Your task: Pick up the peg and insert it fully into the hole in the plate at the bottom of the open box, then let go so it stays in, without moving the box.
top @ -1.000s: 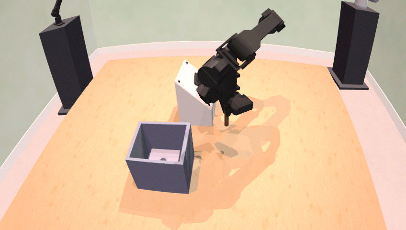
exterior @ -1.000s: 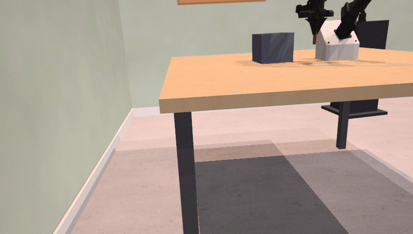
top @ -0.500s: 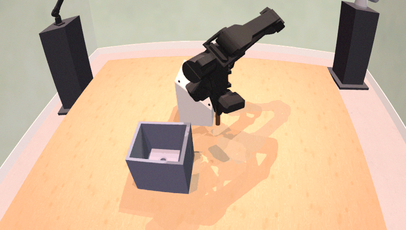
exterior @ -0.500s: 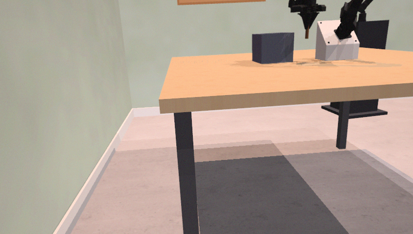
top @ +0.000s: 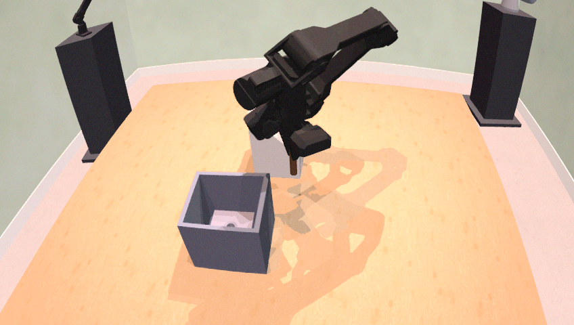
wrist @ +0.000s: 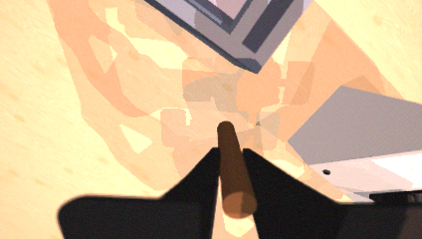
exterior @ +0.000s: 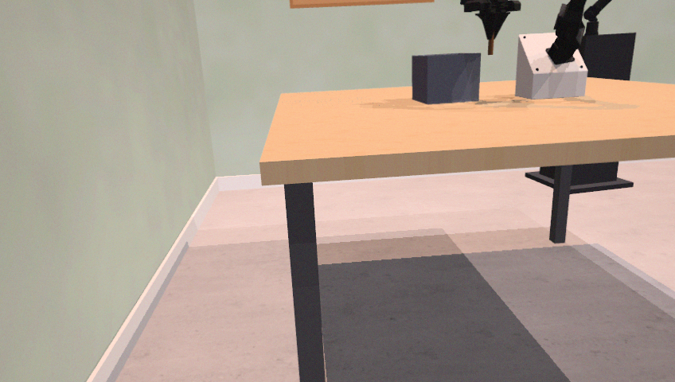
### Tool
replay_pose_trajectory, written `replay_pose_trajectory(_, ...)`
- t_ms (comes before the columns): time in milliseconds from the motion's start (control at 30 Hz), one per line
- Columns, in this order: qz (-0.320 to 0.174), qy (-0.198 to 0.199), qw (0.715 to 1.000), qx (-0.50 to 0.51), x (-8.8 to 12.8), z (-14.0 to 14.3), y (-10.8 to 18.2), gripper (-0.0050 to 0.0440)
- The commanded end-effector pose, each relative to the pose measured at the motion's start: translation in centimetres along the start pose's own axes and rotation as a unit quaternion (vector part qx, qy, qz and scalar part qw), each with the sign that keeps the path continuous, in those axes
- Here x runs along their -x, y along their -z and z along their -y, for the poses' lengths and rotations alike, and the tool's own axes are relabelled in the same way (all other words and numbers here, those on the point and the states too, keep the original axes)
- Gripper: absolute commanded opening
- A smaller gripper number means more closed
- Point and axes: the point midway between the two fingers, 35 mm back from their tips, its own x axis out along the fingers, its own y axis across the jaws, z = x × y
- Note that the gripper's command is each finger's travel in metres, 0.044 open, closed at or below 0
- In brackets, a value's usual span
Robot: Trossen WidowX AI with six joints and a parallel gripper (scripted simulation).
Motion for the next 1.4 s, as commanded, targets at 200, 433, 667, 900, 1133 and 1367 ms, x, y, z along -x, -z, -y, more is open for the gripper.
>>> replay_pose_trajectory(200,-0.006,-0.001,1.0,-0.001,1.6,0.5,-2.6,0.0)
replay_pose_trajectory(433,-0.008,-0.002,1.0,-0.001,2.0,0.6,-3.4,0.0)
replay_pose_trajectory(667,-0.005,-0.005,1.0,0.004,2.2,0.2,-4.5,0.0)
replay_pose_trajectory(900,-0.005,-0.005,1.0,0.003,2.3,-0.1,-6.0,0.0)
replay_pose_trajectory(1133,-0.006,-0.004,1.0,0.002,2.5,-0.4,-8.2,0.0)
replay_pose_trajectory(1367,-0.006,-0.003,1.0,0.001,2.4,-0.5,-10.5,0.0)
